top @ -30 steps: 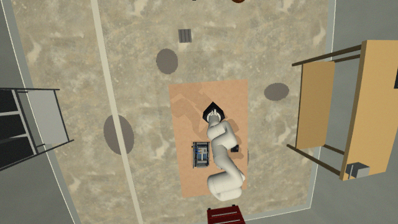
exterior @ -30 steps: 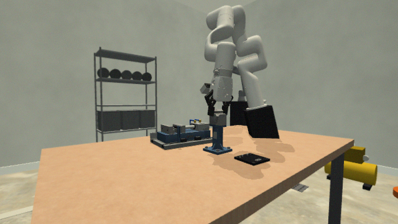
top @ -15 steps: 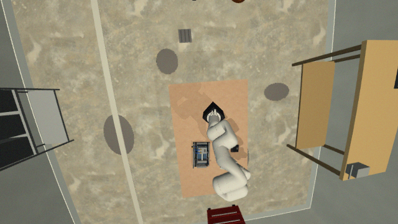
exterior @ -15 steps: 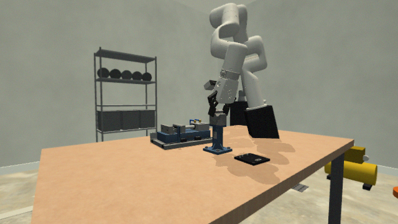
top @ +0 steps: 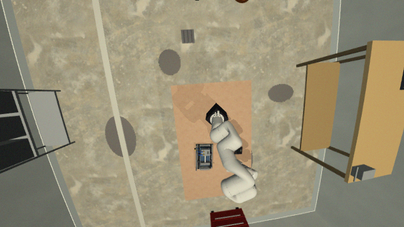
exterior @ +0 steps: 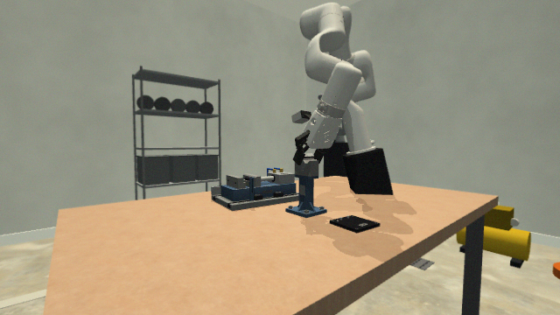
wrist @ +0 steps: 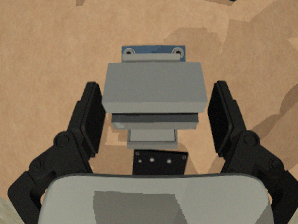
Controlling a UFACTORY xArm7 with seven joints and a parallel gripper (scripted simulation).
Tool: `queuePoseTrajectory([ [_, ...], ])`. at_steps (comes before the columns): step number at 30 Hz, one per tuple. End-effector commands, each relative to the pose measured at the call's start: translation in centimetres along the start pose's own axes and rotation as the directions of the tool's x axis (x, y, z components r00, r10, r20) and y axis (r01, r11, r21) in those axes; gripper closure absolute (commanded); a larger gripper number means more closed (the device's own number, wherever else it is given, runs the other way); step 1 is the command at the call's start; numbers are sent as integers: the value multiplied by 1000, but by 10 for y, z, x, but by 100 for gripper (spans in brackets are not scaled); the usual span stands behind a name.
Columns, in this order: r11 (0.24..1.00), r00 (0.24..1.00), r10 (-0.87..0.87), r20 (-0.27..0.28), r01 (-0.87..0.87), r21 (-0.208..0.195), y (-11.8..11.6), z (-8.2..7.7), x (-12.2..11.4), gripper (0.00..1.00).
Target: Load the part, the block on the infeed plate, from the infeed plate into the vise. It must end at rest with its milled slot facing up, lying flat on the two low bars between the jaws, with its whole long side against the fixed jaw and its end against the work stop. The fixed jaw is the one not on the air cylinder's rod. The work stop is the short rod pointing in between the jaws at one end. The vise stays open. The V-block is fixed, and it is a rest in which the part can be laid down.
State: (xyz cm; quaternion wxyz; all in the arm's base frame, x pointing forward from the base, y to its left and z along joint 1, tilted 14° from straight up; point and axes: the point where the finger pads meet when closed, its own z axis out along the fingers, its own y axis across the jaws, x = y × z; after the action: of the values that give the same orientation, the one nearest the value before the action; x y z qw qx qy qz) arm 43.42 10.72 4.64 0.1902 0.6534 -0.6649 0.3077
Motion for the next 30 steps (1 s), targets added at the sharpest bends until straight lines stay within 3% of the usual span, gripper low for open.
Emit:
queuePoseTrajectory([
  [1, 1000, 1000, 2, -23, -2, 1, -1, -1, 0, 11],
  [15, 1000, 990, 2, -139, -2, 1, -1, -1, -2, 11],
  [30, 1000, 979, 2, -203, -2, 1, -1, -1, -2, 11],
])
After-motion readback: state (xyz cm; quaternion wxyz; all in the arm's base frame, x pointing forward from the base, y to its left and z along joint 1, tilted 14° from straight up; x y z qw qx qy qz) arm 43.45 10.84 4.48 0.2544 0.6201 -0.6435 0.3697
